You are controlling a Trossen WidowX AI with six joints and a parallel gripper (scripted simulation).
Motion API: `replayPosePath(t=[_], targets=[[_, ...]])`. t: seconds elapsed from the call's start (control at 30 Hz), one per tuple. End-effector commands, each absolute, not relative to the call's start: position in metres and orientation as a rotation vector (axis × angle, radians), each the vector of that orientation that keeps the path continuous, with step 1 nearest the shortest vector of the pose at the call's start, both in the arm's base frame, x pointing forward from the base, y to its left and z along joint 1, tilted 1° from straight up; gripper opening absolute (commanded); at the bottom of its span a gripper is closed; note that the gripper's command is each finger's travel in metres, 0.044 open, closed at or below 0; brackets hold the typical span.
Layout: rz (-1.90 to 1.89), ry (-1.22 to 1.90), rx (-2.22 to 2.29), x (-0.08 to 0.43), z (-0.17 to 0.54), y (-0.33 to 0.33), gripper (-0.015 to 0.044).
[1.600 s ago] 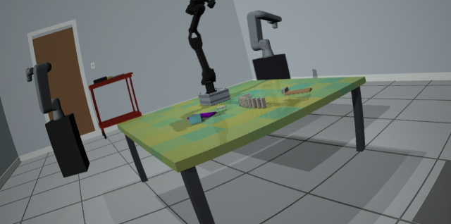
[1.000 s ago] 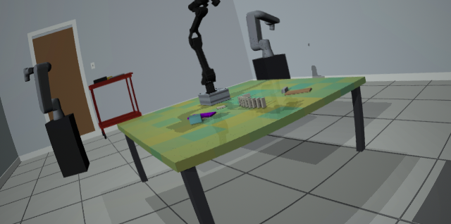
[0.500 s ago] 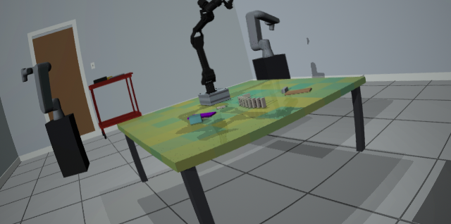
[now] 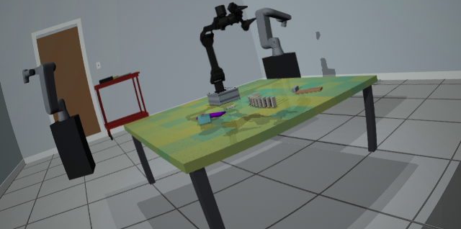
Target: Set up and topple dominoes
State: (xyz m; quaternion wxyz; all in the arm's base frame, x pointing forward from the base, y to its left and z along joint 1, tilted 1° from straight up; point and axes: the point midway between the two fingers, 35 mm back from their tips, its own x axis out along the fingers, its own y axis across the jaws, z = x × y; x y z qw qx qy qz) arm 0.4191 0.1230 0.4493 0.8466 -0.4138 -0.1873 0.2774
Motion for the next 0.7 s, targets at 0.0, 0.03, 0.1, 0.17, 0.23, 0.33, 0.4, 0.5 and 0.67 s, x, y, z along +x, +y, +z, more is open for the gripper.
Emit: replayPosePath(t=[0.0, 0.03, 0.1, 0.17, 0.23, 0.33, 0.4, 0.5, 0.67], targets=[[0.583, -0.149, -0.919, 0.44, 0.377, 0.103, 0.044], [0.585, -0.096, -0.93, 0.441, 0.361, 0.098, 0.044], [0.589, 0.011, -0.955, 0.443, 0.33, 0.087, 0.044], [0.598, 0.119, -0.981, 0.441, 0.299, 0.076, 0.044], [0.613, 0.228, -1.007, 0.436, 0.269, 0.065, 0.044], [0.645, 0.394, -1.044, 0.423, 0.223, 0.048, 0.044], [0.672, 0.508, -1.065, 0.41, 0.194, 0.037, 0.044], [0.719, 0.678, -1.09, 0.386, 0.155, 0.021, 0.044], [0.829, 0.919, -1.129, 0.34, 0.104, -0.001, 0.044]])
